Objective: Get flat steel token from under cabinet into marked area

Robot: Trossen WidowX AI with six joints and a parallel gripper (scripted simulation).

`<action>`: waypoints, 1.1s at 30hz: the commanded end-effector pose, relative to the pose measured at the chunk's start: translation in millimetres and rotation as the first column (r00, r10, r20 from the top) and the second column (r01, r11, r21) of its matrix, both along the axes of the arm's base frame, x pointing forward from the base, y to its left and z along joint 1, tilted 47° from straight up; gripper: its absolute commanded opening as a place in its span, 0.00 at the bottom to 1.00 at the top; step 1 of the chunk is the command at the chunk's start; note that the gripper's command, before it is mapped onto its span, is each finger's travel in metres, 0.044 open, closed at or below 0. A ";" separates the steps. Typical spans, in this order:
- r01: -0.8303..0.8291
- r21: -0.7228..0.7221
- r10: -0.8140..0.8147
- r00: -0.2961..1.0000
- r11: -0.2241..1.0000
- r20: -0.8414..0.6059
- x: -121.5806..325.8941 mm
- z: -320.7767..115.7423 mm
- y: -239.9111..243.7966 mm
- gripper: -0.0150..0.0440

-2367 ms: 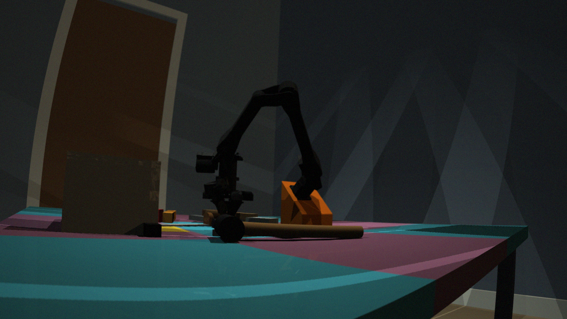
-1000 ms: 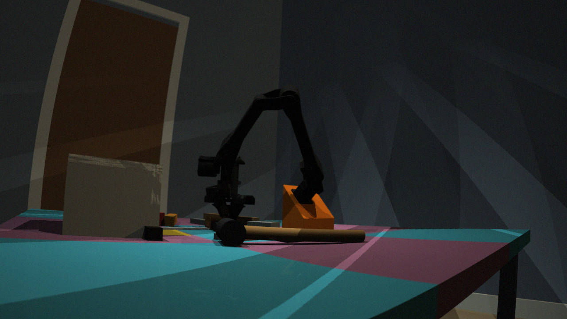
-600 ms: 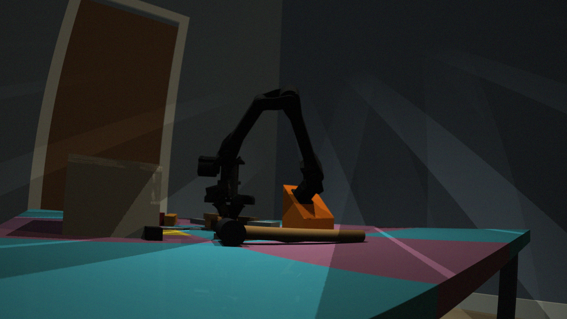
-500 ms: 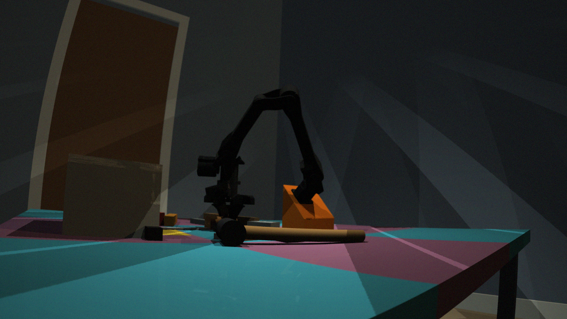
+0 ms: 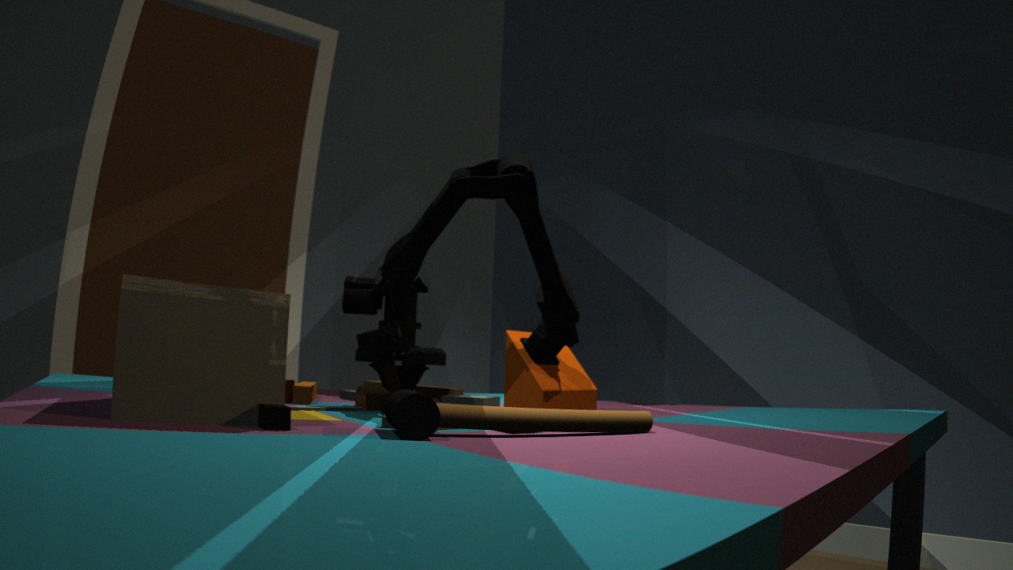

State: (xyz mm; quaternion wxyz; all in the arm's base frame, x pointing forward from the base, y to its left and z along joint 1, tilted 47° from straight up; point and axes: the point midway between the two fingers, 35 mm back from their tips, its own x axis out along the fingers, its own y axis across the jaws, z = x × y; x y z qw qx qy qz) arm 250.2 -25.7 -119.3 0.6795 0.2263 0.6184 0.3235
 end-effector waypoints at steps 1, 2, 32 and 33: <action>0.002 -0.001 -0.002 1.000 1.000 0.002 7.7 0.8 0.1 0.25; 0.002 0.000 -0.002 1.000 1.000 0.003 9.1 1.0 0.2 0.25; 0.002 0.001 -0.002 1.000 1.000 0.005 49.1 6.0 3.2 0.25; 0.002 0.001 -0.002 1.000 1.000 0.005 50.4 6.1 3.3 0.25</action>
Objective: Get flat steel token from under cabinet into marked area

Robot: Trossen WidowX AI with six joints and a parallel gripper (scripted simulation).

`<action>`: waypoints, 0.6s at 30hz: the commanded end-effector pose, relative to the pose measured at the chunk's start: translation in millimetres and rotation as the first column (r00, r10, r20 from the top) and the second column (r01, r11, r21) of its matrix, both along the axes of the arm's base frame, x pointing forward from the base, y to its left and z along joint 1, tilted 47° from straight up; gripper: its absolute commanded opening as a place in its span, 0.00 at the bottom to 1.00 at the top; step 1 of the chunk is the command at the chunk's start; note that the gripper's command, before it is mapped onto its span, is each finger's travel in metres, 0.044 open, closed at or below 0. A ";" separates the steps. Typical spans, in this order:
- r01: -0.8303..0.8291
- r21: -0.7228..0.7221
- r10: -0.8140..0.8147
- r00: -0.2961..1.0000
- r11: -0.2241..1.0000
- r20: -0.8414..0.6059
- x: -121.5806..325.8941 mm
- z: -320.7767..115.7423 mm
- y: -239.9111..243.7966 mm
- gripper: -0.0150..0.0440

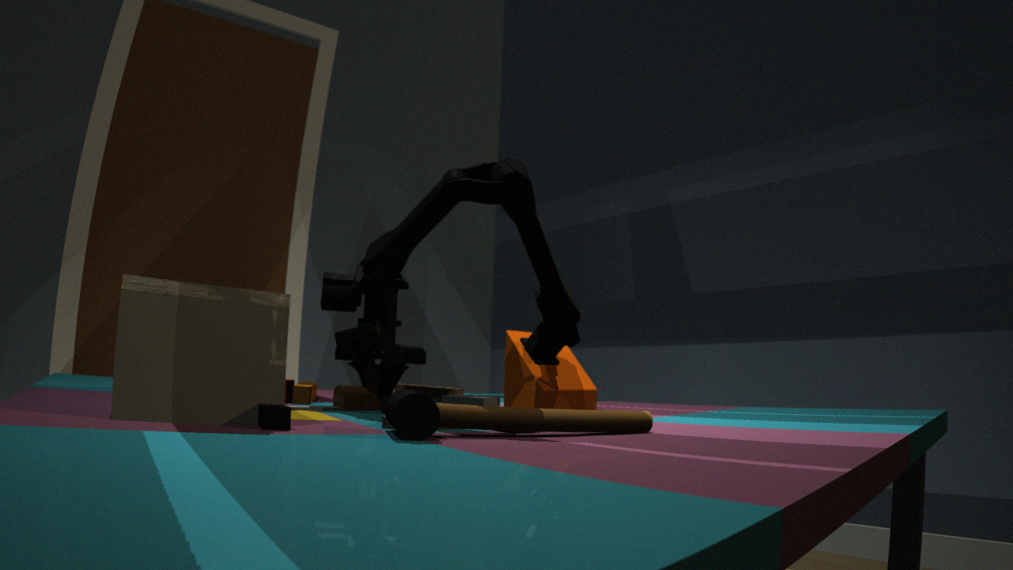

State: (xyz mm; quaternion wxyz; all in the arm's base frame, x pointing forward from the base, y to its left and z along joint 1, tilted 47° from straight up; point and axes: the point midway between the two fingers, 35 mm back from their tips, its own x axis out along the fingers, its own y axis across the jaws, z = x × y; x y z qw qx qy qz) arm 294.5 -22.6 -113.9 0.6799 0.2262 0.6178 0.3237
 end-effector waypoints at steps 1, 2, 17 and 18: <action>0.002 0.000 -0.002 1.000 1.000 0.003 7.2 0.9 0.3 0.25; 0.002 0.000 -0.002 1.000 1.000 0.004 8.5 1.0 0.4 0.25; 0.002 0.001 -0.002 1.000 1.000 0.005 26.6 3.4 1.7 0.25; 0.002 0.001 -0.002 1.000 1.000 0.005 27.8 3.6 1.8 0.25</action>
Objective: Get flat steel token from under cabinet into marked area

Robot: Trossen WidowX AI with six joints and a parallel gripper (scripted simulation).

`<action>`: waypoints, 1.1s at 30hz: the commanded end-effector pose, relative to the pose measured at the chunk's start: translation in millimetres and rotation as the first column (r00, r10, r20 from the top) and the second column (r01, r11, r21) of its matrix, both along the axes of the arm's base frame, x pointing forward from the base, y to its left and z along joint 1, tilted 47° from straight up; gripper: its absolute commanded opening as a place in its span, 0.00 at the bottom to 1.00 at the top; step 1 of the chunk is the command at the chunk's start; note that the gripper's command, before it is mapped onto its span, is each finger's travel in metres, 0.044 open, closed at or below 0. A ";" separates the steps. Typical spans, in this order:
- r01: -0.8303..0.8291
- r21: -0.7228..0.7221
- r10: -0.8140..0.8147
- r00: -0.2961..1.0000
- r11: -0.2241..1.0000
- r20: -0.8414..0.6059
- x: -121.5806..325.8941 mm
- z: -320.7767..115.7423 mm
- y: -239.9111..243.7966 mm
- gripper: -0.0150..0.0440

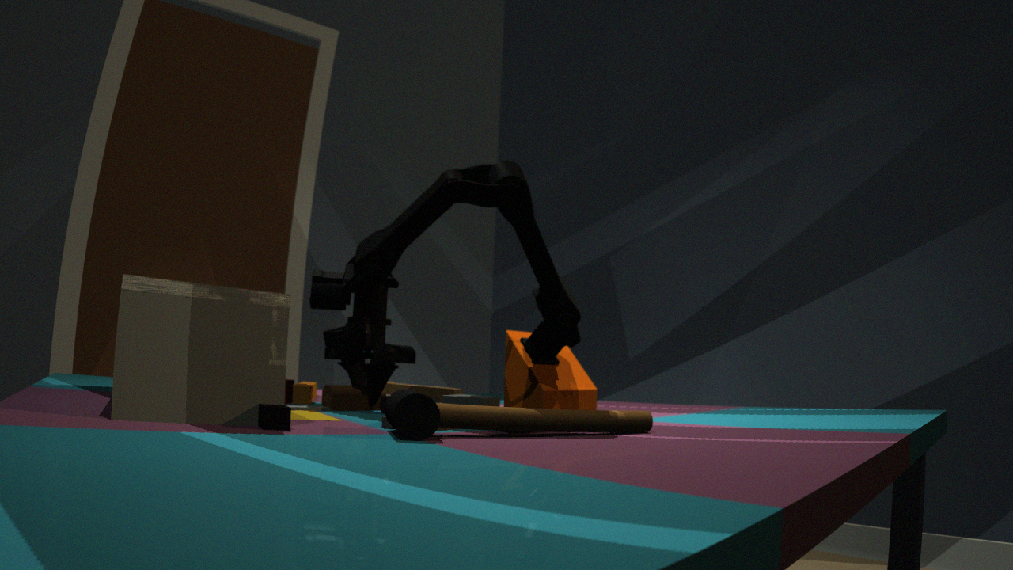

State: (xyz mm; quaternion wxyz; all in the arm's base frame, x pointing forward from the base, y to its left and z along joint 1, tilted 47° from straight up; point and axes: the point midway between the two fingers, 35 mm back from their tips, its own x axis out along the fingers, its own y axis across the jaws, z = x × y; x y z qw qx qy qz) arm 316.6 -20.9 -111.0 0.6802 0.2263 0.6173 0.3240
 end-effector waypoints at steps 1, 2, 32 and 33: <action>0.002 0.000 -0.002 1.000 1.000 0.004 6.9 0.9 0.2 0.25; 0.002 0.000 -0.002 1.000 1.000 0.004 8.1 1.0 0.3 0.25; 0.002 0.001 -0.002 1.000 1.000 0.005 41.3 5.6 3.0 0.25; 0.002 0.001 -0.002 1.000 1.000 0.006 42.3 5.8 3.0 0.25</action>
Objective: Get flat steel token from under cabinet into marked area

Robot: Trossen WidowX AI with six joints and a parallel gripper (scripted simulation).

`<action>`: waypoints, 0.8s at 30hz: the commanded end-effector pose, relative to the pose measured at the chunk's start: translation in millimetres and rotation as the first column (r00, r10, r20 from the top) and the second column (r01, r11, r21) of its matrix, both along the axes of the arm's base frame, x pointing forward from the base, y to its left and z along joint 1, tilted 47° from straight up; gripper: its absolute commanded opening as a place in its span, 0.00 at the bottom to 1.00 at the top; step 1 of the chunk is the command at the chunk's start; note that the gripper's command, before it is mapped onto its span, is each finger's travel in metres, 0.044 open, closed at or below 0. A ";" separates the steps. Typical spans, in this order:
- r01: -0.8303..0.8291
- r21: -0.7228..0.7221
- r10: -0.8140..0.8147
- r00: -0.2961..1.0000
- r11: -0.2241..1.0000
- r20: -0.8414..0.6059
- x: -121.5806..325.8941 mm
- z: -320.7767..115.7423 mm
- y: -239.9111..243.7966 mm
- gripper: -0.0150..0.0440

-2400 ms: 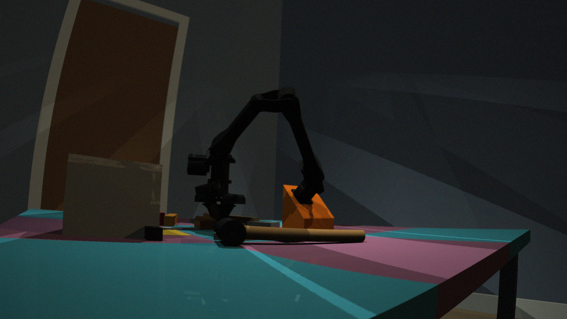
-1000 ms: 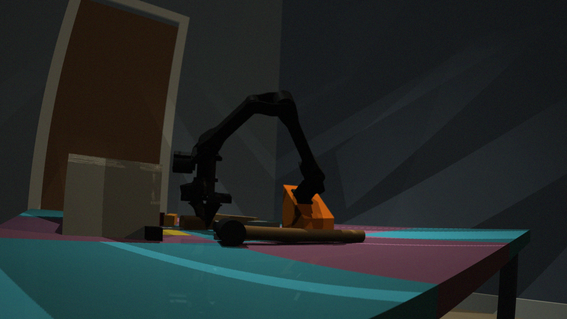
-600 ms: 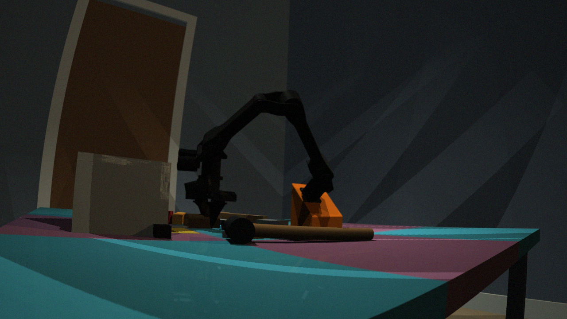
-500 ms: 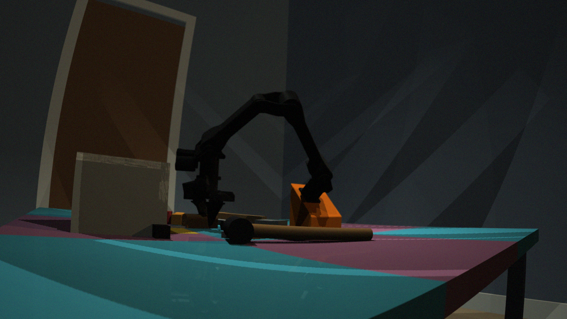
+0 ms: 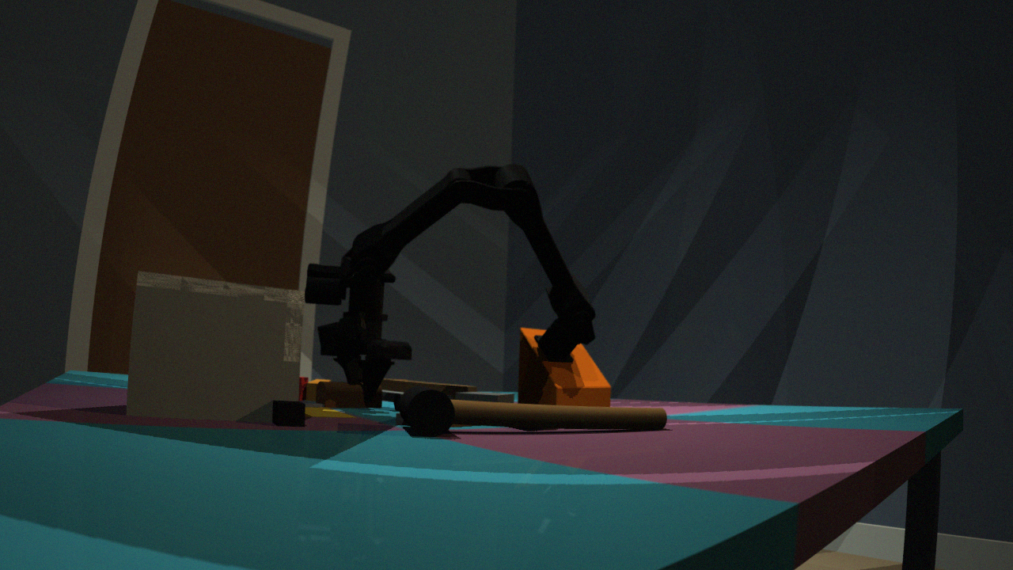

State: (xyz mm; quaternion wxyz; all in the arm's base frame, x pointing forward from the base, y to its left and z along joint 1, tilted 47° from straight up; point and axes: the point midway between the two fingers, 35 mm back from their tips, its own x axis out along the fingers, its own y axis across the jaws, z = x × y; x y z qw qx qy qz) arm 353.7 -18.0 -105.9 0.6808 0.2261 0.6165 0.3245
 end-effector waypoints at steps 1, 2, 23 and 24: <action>0.002 0.000 -0.002 1.000 1.000 0.003 6.2 0.8 0.2 0.25; 0.002 0.000 -0.002 1.000 1.000 0.003 7.2 0.9 0.3 0.25; 0.002 0.000 -0.002 1.000 1.000 0.005 28.3 4.1 2.0 0.25; 0.002 0.000 -0.002 1.000 1.000 0.005 29.3 4.2 2.1 0.25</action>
